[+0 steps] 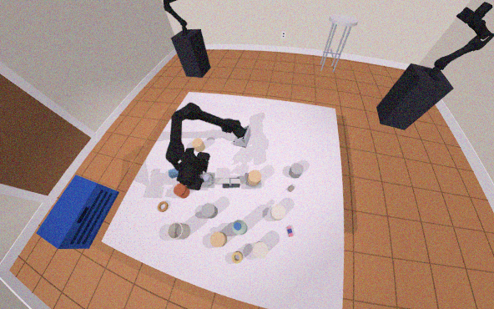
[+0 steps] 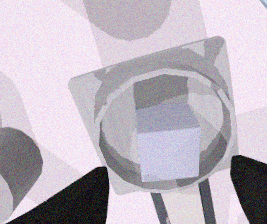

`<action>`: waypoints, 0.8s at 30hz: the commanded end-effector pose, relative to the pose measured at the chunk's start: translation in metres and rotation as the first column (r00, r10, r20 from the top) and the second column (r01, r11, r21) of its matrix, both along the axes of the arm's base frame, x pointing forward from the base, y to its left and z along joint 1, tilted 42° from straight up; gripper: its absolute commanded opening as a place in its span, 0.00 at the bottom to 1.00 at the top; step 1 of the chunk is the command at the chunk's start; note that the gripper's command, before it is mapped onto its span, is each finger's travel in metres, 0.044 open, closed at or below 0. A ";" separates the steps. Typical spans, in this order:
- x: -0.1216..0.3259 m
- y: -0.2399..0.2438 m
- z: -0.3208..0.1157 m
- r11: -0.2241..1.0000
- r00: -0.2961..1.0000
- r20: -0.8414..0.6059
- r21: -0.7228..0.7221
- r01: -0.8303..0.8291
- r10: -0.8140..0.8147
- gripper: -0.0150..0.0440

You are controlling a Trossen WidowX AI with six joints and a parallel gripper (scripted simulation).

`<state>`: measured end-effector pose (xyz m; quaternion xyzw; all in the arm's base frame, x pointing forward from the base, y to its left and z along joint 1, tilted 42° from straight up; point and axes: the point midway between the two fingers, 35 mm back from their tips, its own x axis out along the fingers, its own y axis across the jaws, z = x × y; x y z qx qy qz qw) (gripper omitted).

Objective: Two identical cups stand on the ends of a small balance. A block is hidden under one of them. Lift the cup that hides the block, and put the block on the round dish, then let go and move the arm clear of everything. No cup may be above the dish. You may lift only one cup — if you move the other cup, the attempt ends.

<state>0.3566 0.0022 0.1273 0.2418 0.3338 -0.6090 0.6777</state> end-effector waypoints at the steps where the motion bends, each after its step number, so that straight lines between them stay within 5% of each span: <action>1: 0.000 -0.005 -0.005 1.000 1.000 -0.005 -0.005 0.000 0.000 0.69; 22: 0.000 -0.026 -0.028 1.000 1.000 -0.005 -0.007 0.000 0.000 0.69; 24: 0.000 -0.026 -0.028 1.000 1.000 -0.005 -0.007 0.000 0.000 0.61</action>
